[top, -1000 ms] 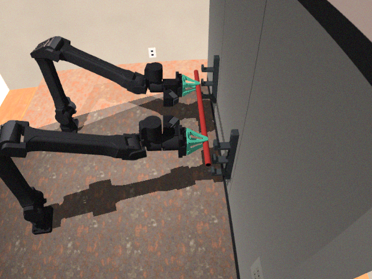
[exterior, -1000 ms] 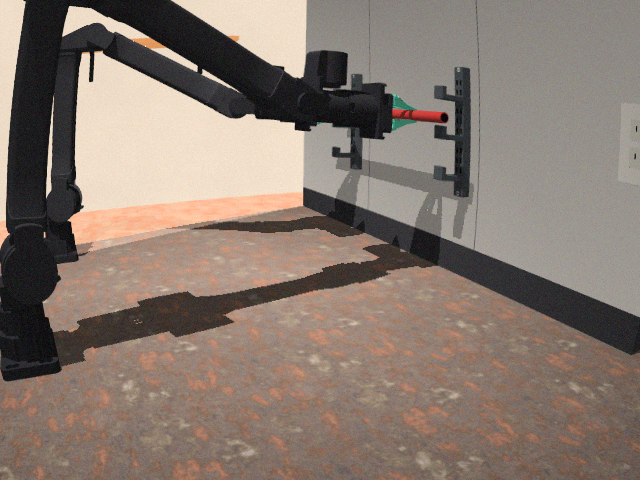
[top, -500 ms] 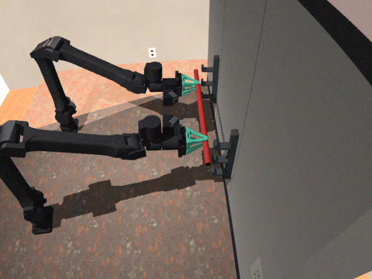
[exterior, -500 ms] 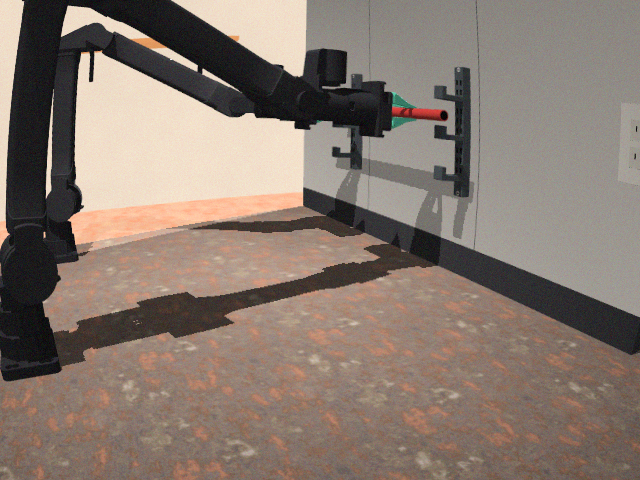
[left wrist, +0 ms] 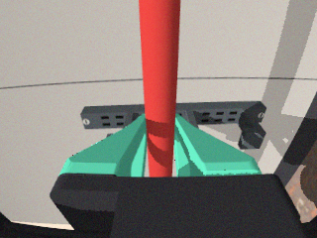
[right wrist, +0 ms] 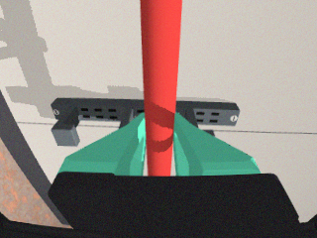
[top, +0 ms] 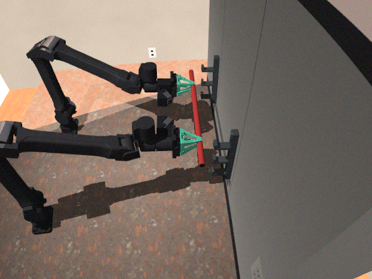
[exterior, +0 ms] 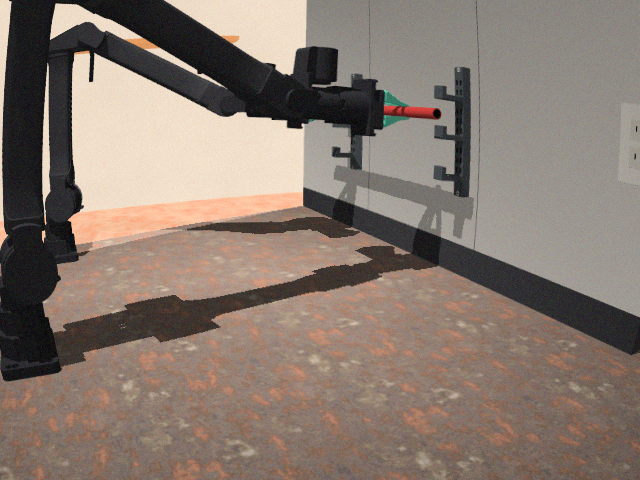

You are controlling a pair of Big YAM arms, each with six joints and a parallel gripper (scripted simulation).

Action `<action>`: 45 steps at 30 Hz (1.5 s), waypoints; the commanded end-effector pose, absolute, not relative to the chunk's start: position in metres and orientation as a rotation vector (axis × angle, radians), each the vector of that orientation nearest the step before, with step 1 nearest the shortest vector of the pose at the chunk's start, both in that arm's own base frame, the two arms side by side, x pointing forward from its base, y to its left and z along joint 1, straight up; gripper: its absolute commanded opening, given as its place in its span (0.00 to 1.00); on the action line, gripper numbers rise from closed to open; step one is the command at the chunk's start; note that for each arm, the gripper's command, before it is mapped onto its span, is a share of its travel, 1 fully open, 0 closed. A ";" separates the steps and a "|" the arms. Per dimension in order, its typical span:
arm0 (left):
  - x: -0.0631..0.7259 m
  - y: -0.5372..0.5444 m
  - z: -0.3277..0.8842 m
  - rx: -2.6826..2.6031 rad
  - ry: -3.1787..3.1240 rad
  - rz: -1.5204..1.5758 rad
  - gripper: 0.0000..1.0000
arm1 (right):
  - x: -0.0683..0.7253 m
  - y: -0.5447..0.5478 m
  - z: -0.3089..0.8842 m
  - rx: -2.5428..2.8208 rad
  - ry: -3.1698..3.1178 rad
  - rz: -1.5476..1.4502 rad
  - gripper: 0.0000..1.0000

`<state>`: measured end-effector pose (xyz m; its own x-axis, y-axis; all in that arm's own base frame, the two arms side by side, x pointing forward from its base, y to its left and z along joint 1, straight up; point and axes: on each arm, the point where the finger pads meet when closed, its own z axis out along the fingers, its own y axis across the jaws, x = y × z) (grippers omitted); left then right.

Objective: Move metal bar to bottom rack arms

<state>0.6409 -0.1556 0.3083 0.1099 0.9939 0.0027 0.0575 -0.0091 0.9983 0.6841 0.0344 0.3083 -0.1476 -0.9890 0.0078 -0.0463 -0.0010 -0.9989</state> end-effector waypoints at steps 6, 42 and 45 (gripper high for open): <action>0.625 -0.148 0.354 1.222 1.111 1.152 0.00 | 0.669 0.031 0.350 -1.089 1.295 -1.344 0.00; 0.572 -0.140 0.351 1.222 1.111 1.152 0.00 | 0.617 0.042 0.346 -1.089 1.295 -1.344 0.00; 0.567 -0.139 0.350 1.222 1.111 1.152 0.00 | 0.612 0.043 0.346 -1.089 1.295 -1.344 0.00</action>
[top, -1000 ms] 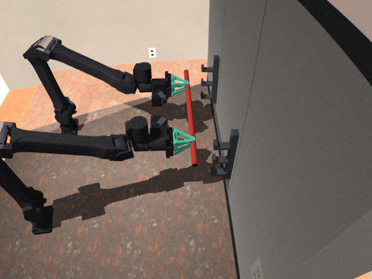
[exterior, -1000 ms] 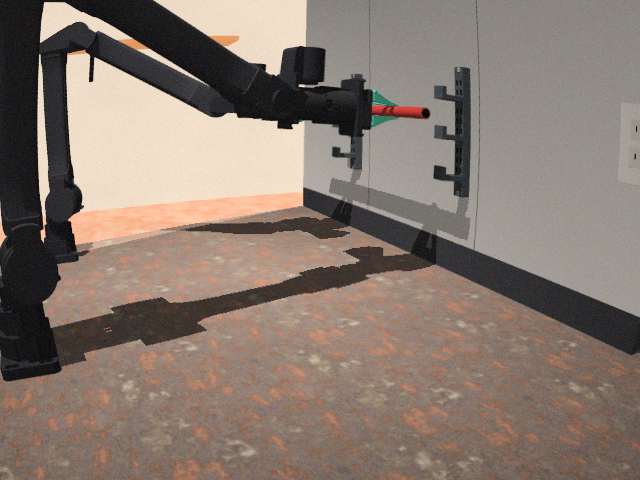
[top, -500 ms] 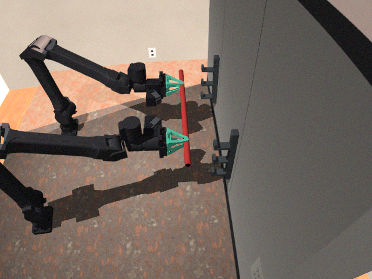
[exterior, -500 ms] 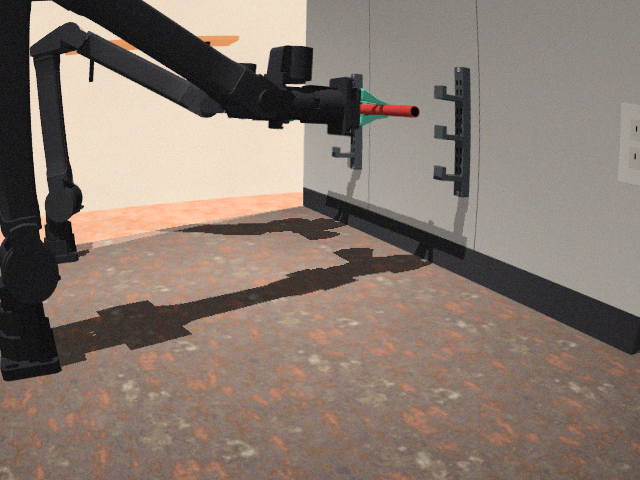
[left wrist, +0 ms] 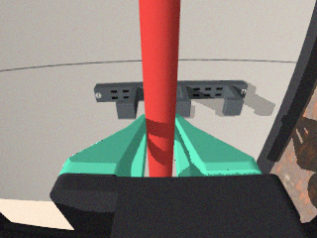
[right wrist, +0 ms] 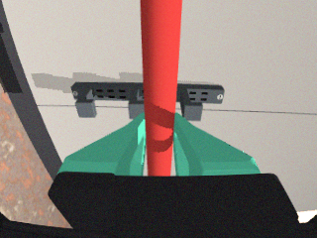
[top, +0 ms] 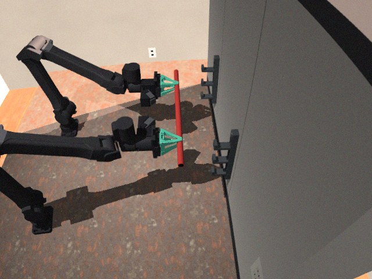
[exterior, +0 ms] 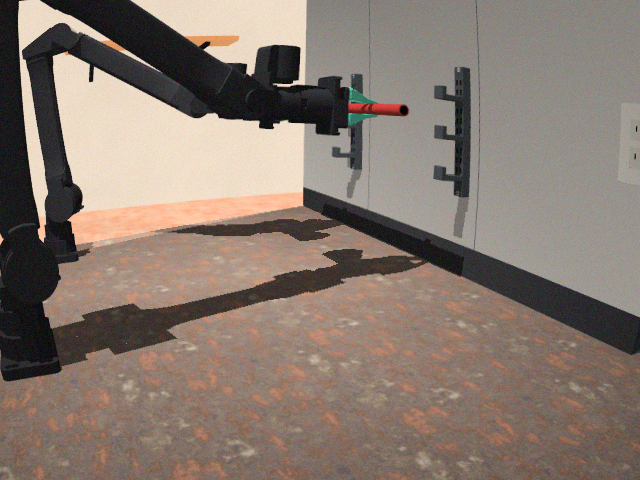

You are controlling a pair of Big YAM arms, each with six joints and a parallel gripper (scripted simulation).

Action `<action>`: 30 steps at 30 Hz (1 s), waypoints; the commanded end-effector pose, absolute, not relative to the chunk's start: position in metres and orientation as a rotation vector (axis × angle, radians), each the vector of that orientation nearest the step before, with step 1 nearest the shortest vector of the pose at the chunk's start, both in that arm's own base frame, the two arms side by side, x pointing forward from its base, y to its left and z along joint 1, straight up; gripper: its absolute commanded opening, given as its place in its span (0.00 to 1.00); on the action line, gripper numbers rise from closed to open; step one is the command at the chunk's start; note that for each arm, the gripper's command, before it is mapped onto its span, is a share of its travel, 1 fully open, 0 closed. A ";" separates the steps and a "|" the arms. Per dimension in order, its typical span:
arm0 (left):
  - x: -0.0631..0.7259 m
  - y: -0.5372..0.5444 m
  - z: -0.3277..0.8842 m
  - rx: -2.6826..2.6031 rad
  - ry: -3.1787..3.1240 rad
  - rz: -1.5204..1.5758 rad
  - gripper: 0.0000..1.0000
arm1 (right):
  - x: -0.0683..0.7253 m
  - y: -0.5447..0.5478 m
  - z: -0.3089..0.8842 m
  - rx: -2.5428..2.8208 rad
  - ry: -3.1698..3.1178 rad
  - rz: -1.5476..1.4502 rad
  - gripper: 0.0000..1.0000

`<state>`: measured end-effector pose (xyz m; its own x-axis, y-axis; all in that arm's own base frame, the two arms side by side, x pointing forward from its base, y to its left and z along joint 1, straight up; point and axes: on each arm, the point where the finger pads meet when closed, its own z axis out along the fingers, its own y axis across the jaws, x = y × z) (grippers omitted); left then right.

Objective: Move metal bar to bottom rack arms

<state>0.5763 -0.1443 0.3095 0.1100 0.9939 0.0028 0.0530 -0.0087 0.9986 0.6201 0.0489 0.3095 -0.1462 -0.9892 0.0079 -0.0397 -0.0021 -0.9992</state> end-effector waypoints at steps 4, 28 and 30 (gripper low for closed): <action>0.560 -0.138 0.349 1.222 1.111 1.152 0.00 | 0.605 0.044 0.345 -1.089 1.295 -1.344 0.00; 0.527 -0.134 0.347 1.222 1.111 1.152 0.00 | 0.572 0.049 0.342 -1.089 1.295 -1.344 0.00; 0.524 -0.134 0.346 1.222 1.111 1.152 0.00 | 0.569 0.050 0.342 -1.089 1.295 -1.344 0.00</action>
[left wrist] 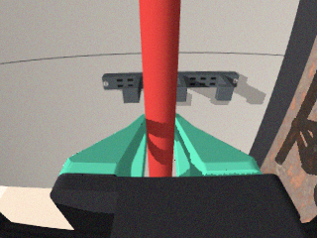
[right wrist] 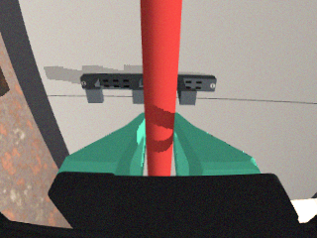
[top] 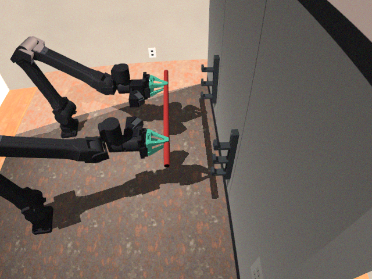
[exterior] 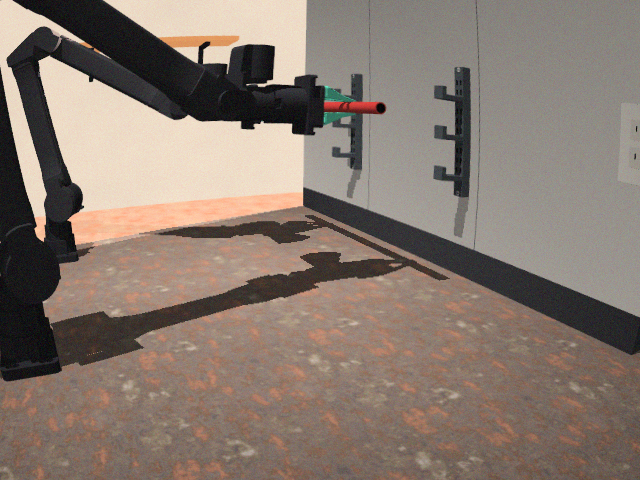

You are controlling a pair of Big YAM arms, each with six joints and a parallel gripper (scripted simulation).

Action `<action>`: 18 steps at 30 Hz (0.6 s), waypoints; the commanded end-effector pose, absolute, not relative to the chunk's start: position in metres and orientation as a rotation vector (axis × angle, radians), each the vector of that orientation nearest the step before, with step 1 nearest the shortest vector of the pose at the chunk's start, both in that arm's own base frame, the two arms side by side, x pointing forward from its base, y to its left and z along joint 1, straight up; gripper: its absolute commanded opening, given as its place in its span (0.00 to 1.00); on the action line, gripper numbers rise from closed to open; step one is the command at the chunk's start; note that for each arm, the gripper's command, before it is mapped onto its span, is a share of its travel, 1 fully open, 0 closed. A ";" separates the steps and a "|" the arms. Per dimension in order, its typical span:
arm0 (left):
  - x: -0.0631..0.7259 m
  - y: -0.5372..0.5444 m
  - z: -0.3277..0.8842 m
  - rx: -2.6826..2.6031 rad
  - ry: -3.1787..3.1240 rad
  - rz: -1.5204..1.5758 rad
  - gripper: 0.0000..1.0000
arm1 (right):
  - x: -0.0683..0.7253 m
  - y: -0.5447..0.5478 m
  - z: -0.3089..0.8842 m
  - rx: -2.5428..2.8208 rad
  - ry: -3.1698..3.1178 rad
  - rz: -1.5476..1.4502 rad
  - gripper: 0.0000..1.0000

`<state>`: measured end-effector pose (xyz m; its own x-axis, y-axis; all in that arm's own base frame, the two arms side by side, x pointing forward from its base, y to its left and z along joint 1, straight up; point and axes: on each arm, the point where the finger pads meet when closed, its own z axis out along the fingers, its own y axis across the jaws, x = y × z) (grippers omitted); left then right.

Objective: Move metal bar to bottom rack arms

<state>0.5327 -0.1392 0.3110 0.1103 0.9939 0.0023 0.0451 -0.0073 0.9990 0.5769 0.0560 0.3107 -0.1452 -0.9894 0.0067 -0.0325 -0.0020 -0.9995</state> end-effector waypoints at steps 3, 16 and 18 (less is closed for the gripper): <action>0.519 -0.134 0.346 1.222 1.111 1.152 0.00 | 0.564 0.051 0.341 -1.089 1.295 -1.344 0.00; 0.501 -0.131 0.344 1.222 1.111 1.152 0.00 | 0.546 0.054 0.340 -1.089 1.295 -1.344 0.00; 0.497 -0.131 0.343 1.222 1.111 1.152 0.00 | 0.543 0.054 0.339 -1.089 1.295 -1.344 0.00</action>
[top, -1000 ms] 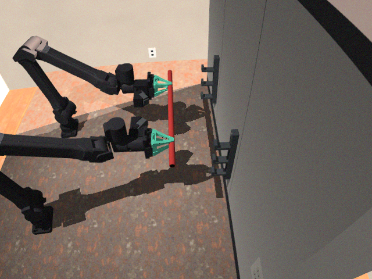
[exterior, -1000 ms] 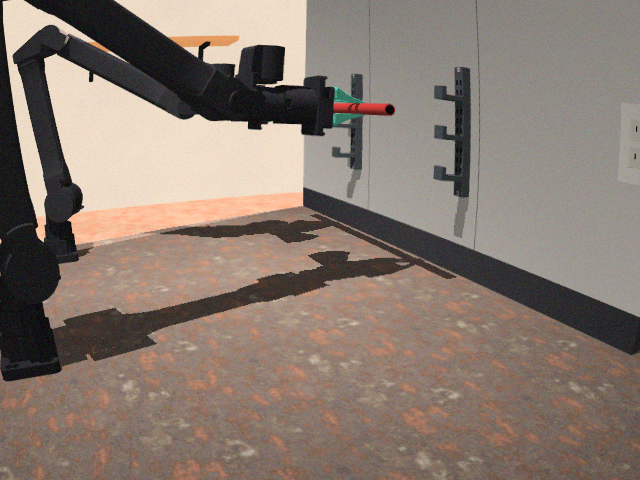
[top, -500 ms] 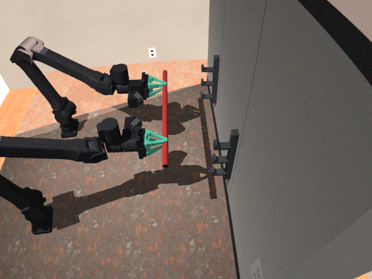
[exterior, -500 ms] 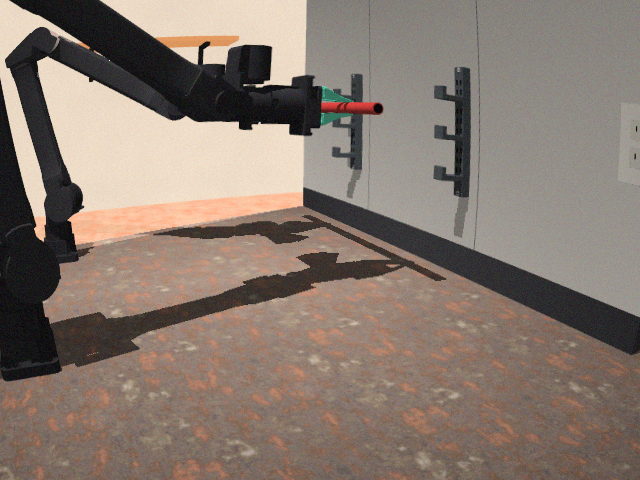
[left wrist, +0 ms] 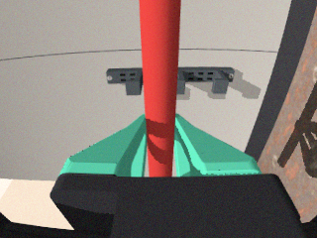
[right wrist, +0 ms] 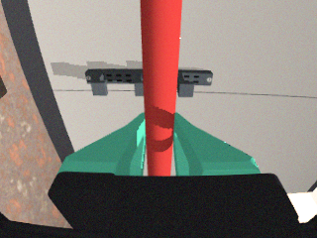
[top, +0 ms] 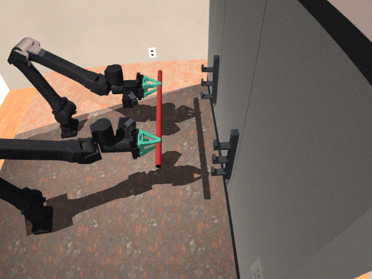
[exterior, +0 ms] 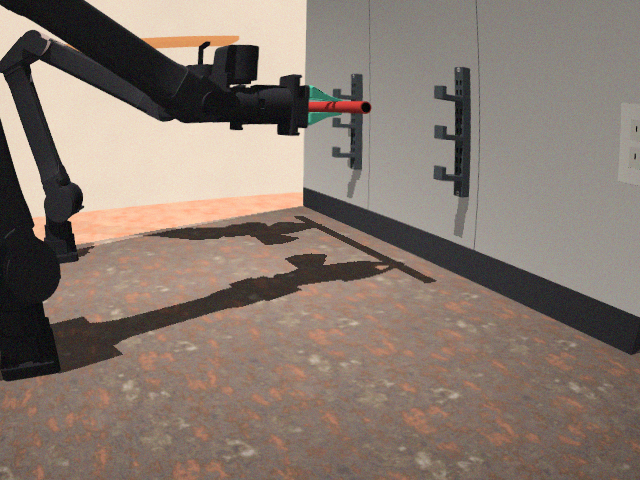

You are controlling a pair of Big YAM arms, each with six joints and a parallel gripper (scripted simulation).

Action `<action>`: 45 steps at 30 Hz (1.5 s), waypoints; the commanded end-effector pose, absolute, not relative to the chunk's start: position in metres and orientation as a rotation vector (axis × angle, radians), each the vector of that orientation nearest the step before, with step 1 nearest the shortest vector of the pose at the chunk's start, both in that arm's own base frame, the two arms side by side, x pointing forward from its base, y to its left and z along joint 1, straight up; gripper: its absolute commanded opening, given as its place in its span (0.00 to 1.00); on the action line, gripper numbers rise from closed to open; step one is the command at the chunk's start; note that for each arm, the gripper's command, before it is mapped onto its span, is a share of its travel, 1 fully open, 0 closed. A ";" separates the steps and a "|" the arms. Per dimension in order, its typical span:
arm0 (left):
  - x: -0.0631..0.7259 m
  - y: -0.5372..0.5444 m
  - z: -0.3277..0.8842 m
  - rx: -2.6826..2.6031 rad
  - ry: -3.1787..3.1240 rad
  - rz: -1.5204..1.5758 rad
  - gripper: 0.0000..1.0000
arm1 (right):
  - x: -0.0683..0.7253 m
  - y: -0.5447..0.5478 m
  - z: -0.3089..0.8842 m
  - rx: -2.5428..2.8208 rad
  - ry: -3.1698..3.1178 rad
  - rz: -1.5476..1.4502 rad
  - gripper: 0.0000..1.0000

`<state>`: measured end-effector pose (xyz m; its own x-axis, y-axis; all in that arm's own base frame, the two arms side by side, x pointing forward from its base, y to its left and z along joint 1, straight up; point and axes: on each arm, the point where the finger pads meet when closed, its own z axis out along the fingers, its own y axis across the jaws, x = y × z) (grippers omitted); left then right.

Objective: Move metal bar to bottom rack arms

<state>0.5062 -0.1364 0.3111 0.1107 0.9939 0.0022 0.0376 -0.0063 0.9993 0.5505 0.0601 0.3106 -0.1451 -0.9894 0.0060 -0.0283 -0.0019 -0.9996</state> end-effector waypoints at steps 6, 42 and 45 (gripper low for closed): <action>0.487 -0.130 0.342 1.222 1.111 1.152 0.00 | 0.533 0.056 0.338 -1.089 1.295 -1.344 0.00; 0.456 -0.126 0.335 1.222 1.111 1.152 0.00 | 0.502 0.061 0.332 -1.089 1.295 -1.344 0.00; 0.456 -0.126 0.334 1.222 1.111 1.152 0.00 | 0.502 0.061 0.331 -1.089 1.295 -1.344 0.00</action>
<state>0.4598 -0.1313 0.3114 0.1131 0.9936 0.0046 0.0145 -0.0063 0.9999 0.5044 0.0674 0.3103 -0.1425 -0.9898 0.0017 -0.0145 0.0003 -0.9999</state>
